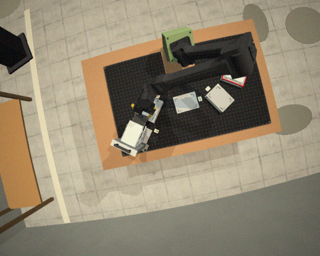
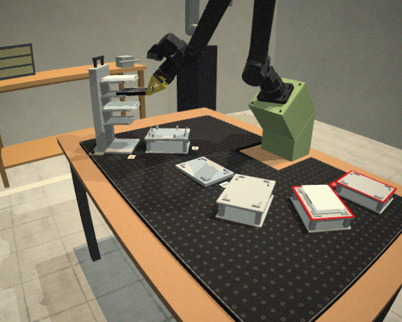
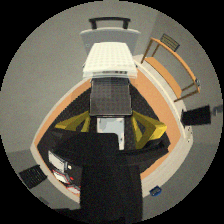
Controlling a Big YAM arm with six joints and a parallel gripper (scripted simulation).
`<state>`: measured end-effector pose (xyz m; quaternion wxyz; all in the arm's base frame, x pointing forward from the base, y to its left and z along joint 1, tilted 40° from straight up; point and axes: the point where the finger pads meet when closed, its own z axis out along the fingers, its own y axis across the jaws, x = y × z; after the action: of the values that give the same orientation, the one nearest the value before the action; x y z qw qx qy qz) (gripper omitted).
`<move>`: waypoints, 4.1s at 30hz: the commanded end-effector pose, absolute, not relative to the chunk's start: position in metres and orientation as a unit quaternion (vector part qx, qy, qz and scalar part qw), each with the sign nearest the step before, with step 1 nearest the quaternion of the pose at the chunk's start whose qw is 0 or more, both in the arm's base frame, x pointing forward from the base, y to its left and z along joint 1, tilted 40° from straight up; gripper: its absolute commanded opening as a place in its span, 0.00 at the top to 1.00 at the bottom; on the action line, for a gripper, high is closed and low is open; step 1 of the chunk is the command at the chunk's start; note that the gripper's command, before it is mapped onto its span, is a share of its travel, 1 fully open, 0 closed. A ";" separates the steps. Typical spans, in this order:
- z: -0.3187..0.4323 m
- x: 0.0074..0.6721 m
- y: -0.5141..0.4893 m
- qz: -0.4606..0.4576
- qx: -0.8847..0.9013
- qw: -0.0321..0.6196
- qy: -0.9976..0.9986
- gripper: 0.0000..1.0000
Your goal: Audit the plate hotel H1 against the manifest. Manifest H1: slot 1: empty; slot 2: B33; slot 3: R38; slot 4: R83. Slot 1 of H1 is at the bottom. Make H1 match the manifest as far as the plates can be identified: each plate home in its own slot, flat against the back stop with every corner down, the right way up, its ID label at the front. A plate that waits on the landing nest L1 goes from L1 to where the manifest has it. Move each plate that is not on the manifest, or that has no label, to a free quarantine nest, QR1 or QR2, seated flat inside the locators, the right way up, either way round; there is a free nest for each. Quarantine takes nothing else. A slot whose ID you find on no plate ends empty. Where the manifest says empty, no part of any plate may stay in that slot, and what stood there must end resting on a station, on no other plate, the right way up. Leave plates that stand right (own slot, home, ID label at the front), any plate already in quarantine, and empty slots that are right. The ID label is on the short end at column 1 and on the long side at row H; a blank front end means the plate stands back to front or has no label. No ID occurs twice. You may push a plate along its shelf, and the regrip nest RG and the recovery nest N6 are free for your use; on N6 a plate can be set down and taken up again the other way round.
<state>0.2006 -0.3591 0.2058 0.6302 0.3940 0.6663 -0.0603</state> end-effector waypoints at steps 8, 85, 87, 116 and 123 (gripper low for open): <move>0.237 0.206 -0.377 -0.079 0.376 0.651 0.655 0.14; 0.229 0.222 -0.389 -0.075 0.382 0.643 0.659 0.14; 0.229 0.222 -0.389 -0.075 0.382 0.643 0.659 0.14; 0.228 0.223 -0.389 -0.075 0.383 0.643 0.659 0.00; 0.228 0.223 -0.389 -0.075 0.383 0.643 0.659 0.00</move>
<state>0.2195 -0.3814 0.2143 0.6342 0.3917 0.6632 -0.0669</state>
